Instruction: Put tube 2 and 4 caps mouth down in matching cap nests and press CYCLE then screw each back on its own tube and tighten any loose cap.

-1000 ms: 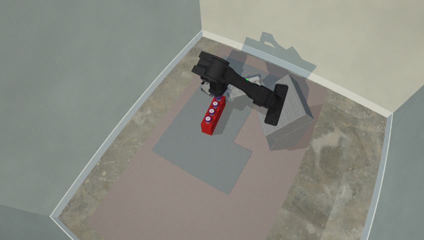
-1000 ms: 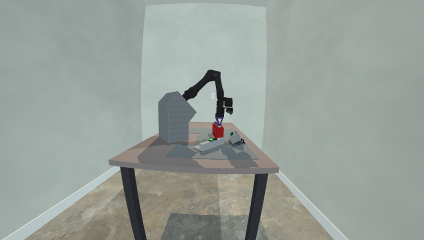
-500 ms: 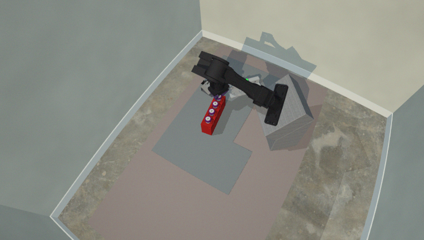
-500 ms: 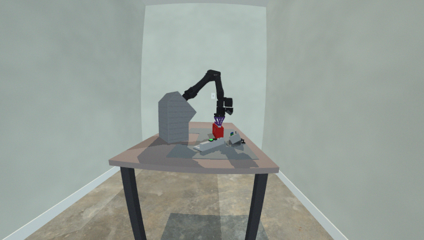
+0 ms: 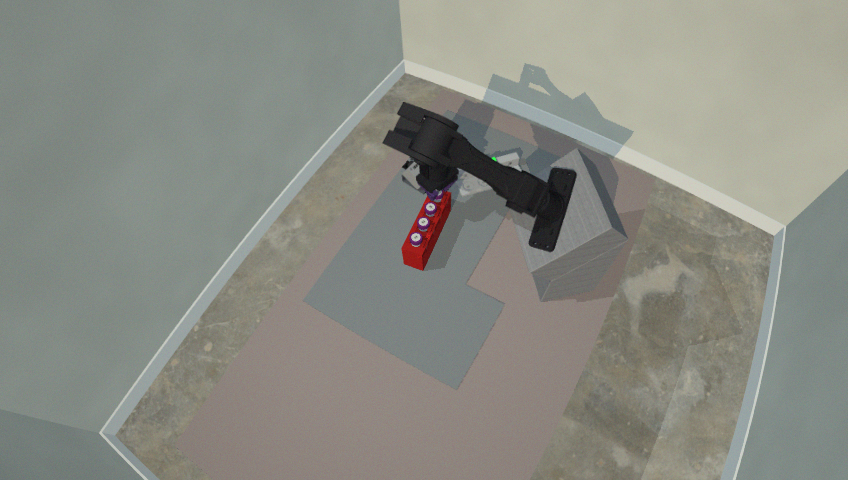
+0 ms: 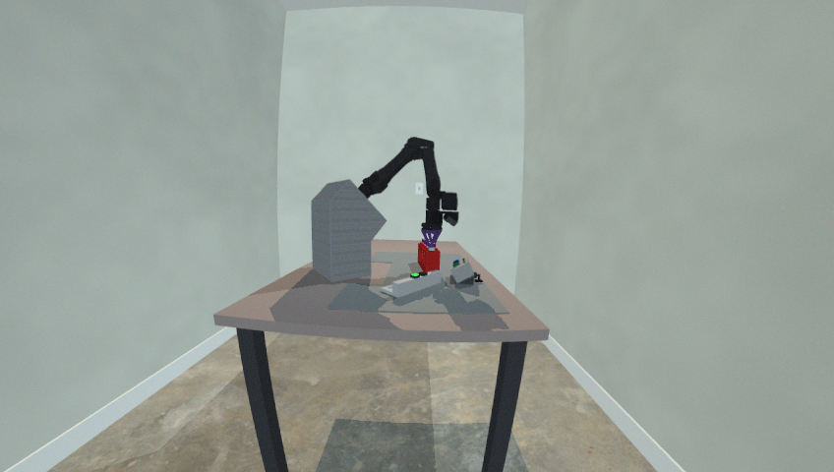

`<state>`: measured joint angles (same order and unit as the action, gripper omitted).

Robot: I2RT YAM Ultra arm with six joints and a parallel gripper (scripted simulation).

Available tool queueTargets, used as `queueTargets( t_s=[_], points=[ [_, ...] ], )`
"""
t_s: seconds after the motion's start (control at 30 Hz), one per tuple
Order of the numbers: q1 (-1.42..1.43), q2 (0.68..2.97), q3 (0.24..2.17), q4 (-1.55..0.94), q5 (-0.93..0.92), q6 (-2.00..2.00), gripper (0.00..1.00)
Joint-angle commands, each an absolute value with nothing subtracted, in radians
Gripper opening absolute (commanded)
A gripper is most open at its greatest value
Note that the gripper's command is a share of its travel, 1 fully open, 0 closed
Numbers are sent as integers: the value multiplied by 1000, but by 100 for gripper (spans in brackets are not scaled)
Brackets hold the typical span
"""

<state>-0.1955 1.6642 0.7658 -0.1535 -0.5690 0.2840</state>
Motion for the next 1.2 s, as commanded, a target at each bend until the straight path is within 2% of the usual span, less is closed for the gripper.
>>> queueTargets(
  t_s=[0.0, 0.47, 0.97, 1.0, 1.17],
  points=[
    [-201, 1656, 769, -153, -568, 179, 49],
    [-202, 1658, 772, -155, -568, -381, 49],
    [-203, 1660, 781, -162, -569, -408, 49],
    [-203, 1660, 781, -162, -569, -408, 0],
    [-203, 1660, 781, -162, -569, -408, 0]
  ],
)
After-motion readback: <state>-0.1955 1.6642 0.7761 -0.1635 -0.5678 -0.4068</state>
